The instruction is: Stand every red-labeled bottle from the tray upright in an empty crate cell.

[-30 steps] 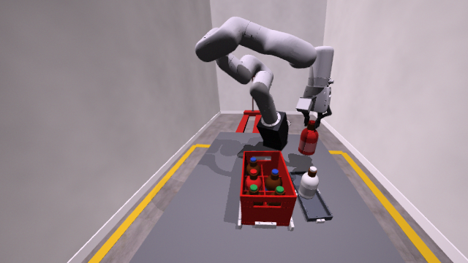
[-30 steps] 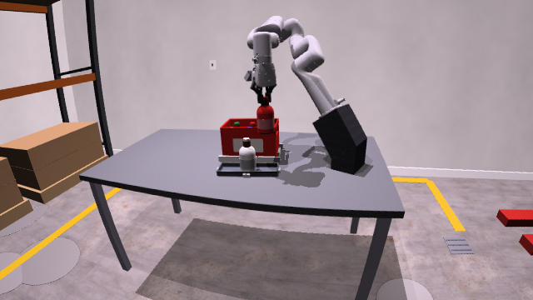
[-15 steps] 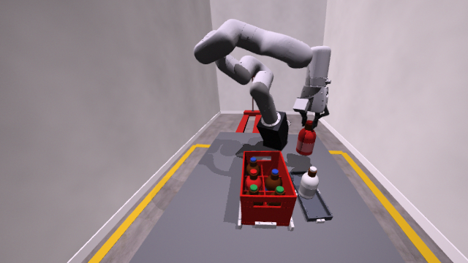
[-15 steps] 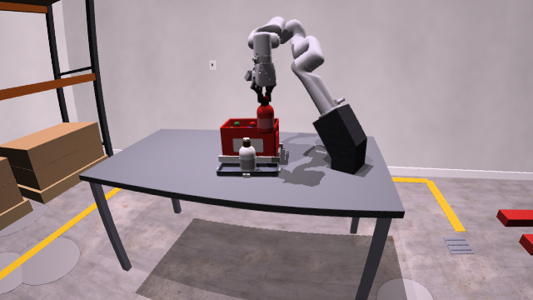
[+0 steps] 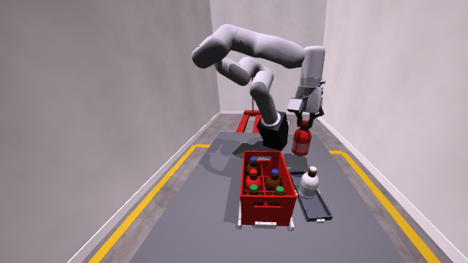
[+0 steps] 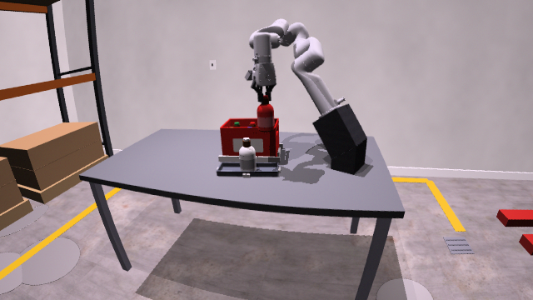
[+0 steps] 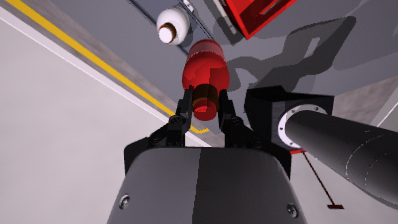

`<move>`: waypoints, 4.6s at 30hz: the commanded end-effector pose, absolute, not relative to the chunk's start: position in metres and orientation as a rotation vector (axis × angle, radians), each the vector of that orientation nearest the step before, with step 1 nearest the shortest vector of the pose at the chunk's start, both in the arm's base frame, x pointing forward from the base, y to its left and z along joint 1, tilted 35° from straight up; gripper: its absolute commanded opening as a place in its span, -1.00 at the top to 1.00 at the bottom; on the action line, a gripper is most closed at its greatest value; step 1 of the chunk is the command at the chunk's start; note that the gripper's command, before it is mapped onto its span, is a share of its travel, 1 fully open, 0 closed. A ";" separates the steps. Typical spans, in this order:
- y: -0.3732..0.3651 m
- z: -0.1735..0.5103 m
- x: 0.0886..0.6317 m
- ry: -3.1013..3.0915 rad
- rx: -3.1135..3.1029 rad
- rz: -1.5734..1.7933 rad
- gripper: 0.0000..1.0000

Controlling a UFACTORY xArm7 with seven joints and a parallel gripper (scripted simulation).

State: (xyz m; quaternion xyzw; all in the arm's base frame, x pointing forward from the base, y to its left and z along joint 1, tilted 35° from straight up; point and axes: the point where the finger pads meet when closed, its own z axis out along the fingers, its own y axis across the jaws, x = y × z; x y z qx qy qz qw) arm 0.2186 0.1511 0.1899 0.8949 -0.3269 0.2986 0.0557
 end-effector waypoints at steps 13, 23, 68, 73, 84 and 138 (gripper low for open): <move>0.123 0.203 0.220 -0.991 2.719 0.909 1.00; 0.105 0.210 0.221 -0.991 2.719 0.909 1.00; 0.038 0.236 0.225 -0.991 2.719 0.909 1.00; 0.035 0.238 0.226 -0.991 2.719 0.909 1.00; 0.032 0.239 0.226 -0.991 2.719 0.909 1.00; 0.024 0.220 0.238 -0.991 2.719 0.909 1.00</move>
